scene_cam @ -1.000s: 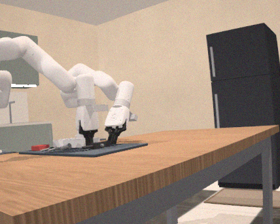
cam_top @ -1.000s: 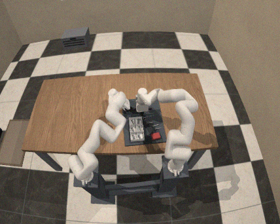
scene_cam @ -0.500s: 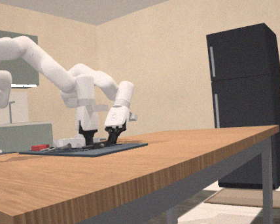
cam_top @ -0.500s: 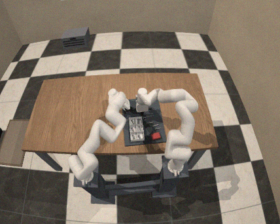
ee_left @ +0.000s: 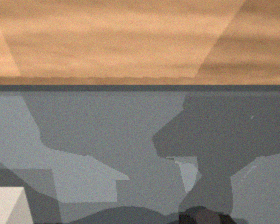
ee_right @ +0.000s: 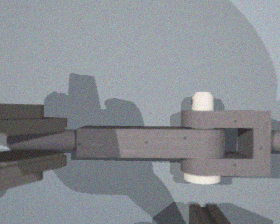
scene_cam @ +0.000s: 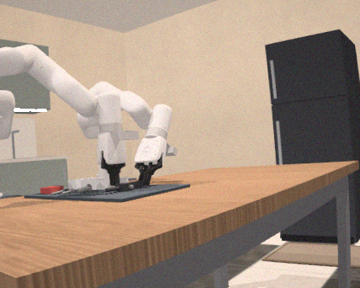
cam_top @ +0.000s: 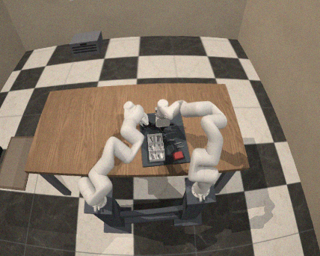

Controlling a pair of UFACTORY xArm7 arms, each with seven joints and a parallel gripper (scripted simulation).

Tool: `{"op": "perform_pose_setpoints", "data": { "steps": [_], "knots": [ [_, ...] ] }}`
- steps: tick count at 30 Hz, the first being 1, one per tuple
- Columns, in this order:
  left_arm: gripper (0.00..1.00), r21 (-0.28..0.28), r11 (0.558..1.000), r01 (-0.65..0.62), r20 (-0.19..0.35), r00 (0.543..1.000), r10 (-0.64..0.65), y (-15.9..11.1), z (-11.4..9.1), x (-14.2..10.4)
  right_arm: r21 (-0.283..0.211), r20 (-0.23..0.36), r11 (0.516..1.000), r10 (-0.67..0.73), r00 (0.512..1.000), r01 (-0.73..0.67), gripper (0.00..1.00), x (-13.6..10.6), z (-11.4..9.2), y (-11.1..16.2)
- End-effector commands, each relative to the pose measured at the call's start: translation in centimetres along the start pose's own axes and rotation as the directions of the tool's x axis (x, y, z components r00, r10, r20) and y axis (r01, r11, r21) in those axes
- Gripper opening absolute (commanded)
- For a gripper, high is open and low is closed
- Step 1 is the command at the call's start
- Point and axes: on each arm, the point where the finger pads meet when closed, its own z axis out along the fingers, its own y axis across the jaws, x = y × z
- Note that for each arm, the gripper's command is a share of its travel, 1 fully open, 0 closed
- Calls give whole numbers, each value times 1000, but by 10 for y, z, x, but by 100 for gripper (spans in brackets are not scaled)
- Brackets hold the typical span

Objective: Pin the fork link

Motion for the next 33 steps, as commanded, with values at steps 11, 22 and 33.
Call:
{"op": "perform_pose_setpoints", "data": {
  "steps": [11,22,33],
  "knots": [
    [0,-4,1000,-2,2,1000,2,1,-2,-2,1,-4,1000,0,1000,0,0,1,-32,-1],
    [0,-4,1000,-2,2,1000,2,1,-2,-2,1,-4,1000,0,1000,0,0,1,-51,-1],
    [0,-4,1000,-2,2,1000,2,1,-2,-2,1,-4,1000,0,1000,0,0,1,-63,-1]
  ]
}}
